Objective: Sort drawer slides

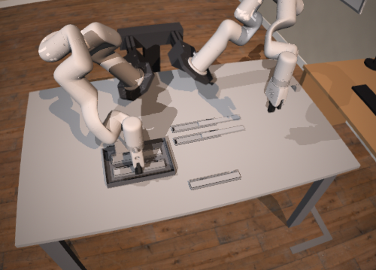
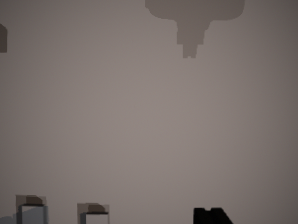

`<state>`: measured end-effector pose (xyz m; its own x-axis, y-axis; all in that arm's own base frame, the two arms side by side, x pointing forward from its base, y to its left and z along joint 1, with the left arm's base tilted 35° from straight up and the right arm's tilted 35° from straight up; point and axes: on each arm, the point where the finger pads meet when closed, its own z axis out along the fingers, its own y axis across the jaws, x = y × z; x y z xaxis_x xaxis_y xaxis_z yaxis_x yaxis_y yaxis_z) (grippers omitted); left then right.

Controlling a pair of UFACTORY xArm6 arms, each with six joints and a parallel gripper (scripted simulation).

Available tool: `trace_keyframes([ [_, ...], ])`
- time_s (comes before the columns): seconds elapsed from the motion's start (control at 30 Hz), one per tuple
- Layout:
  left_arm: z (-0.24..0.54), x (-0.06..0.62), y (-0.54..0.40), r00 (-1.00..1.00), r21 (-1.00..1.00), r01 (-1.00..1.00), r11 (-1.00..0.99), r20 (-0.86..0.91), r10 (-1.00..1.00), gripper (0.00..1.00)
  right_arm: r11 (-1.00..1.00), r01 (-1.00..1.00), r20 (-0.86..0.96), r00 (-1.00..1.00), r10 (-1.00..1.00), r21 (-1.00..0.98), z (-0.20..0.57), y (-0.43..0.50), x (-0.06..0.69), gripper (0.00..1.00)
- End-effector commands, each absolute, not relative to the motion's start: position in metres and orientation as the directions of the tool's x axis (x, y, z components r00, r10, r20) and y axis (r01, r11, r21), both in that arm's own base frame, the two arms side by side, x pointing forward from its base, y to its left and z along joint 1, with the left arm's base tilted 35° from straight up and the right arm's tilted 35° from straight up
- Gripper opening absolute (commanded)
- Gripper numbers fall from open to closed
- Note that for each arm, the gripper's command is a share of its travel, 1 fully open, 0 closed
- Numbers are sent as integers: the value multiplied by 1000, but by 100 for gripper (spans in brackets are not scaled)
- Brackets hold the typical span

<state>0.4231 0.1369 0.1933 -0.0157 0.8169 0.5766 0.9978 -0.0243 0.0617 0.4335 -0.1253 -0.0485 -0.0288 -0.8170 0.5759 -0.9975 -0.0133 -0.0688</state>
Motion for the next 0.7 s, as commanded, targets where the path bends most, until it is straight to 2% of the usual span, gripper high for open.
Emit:
trace_keyframes([
  [0.0,195,424,137,-17,65,998,-25,577,817,0,-15,-997,576,-29,-817,-72,-48,-125,435,0],
  [0.1,195,424,137,-17,65,998,-25,577,817,0,-15,-997,576,-29,-817,-72,-48,-125,435,0],
  [0.13,195,424,137,-17,65,998,-25,577,817,0,-15,-997,576,-29,-817,-72,-48,-125,435,67],
  [0.67,195,424,137,-17,65,998,-25,577,817,0,-15,-997,576,-29,-817,-72,-48,-125,435,67],
])
